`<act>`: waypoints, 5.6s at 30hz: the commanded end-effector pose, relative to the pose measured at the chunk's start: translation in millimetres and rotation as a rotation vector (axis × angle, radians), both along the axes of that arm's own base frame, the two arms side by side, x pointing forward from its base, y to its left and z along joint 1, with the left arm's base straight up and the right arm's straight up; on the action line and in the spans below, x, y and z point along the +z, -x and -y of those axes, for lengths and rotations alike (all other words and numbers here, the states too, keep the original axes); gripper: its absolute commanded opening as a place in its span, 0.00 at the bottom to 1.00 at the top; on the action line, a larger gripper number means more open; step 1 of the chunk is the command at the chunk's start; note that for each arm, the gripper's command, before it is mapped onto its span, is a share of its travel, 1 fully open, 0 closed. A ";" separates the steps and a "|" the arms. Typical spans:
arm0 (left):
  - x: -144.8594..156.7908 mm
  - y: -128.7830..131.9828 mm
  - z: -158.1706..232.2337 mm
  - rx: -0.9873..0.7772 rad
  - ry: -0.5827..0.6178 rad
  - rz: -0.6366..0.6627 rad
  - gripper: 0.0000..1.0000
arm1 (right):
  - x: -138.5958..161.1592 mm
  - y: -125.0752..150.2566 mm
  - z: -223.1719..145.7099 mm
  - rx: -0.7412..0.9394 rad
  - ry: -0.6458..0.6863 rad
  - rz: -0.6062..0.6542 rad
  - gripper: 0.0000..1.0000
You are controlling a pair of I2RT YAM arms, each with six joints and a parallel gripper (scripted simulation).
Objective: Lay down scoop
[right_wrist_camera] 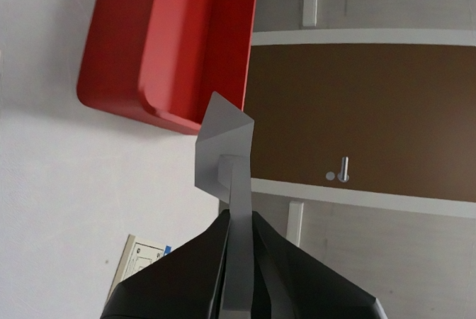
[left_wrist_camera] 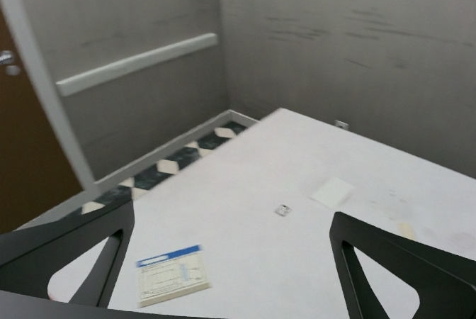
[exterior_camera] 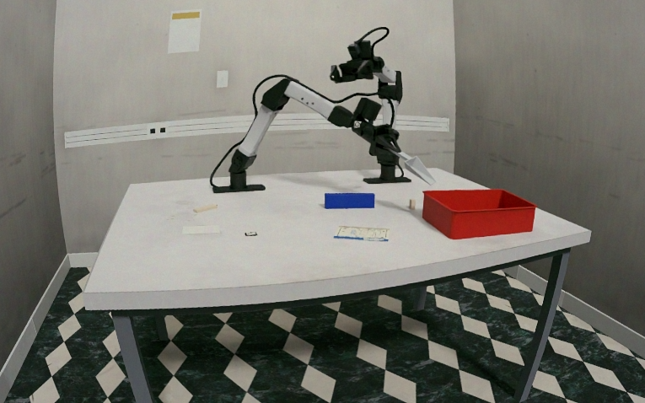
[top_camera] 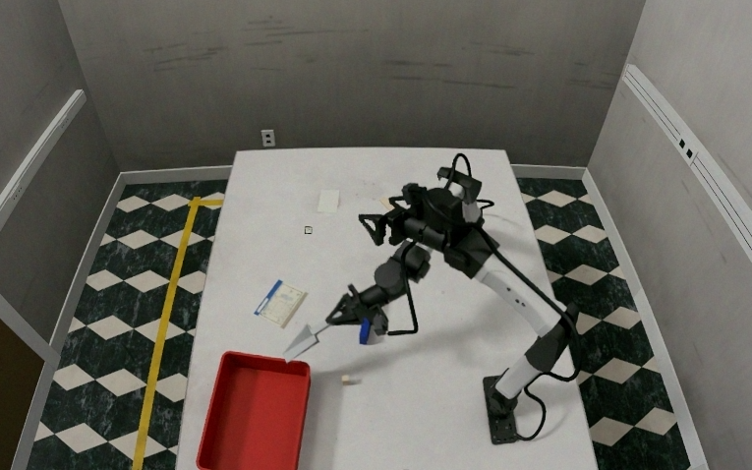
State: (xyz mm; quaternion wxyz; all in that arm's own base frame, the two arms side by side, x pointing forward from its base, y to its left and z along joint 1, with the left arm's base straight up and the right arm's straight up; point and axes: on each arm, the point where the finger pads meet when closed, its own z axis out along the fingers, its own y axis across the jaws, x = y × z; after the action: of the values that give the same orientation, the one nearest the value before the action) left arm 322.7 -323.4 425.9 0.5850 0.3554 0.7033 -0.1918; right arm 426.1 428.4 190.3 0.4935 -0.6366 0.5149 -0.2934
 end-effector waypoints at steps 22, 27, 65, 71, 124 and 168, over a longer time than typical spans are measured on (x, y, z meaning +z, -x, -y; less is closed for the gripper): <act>-12.1 78.0 -75.5 0.022 -0.141 -0.217 1.00 | -60.2 127.2 -105.5 0.097 0.059 0.242 0.03; -13.7 94.9 -118.6 0.078 -0.139 -0.220 1.00 | -60.2 127.3 -105.5 0.097 0.059 0.242 0.03; -161.7 273.6 -312.0 0.568 -0.051 -0.192 1.00 | -62.6 127.4 -105.0 0.098 0.071 0.237 0.03; -160.7 274.1 -312.1 0.568 -0.050 -0.189 1.00 | -62.6 127.4 -105.0 0.098 0.071 0.237 0.03; -160.4 272.1 -312.9 0.574 -0.052 -0.200 1.00 | -136.8 130.4 -101.2 0.102 0.089 0.232 0.03; -160.4 272.1 -312.9 0.574 -0.052 -0.200 1.00 | -107.1 156.2 -62.2 -0.076 -0.846 -0.956 1.00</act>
State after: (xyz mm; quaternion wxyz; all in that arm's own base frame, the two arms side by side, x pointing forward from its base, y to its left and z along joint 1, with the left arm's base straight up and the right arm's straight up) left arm 54.8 -11.4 270.9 0.5443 0.1330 0.8275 -0.0370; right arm 269.2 507.7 74.0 0.4746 -0.4754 0.7221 0.1655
